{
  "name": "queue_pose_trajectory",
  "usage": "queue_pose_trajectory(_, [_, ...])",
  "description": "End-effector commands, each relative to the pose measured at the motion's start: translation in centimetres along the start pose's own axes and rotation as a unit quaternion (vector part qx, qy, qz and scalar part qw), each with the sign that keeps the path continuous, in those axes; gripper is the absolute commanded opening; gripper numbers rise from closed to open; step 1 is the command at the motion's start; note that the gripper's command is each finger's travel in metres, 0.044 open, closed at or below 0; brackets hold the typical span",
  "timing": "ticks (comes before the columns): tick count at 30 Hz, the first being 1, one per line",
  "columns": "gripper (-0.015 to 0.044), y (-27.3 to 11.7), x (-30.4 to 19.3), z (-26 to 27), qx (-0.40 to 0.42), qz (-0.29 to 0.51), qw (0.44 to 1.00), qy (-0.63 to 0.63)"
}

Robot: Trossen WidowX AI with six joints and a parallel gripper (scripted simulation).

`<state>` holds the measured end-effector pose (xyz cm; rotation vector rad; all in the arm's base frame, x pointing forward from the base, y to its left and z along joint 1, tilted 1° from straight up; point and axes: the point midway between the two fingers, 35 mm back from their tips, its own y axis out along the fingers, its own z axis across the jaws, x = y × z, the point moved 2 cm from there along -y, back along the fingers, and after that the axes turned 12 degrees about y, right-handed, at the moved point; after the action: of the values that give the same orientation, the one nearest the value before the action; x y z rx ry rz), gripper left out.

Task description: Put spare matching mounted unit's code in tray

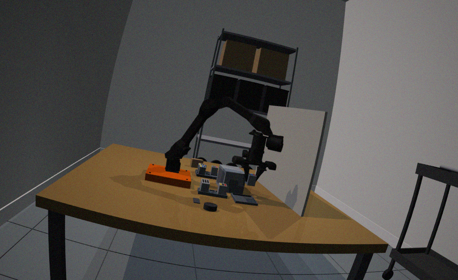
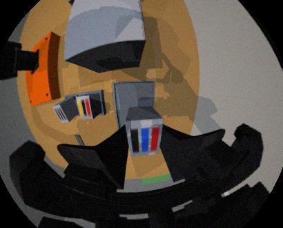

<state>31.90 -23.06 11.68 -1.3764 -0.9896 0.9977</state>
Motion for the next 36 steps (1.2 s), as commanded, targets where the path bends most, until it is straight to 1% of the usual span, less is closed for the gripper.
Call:
queue_pose_trajectory(1, [0.0000,0.4,0.0,0.1,0.002,0.001,1.000,-0.002])
queue_pose_trajectory(36, [0.0000,3.0,0.0,0.3,0.002,0.001,1.000,-0.002])
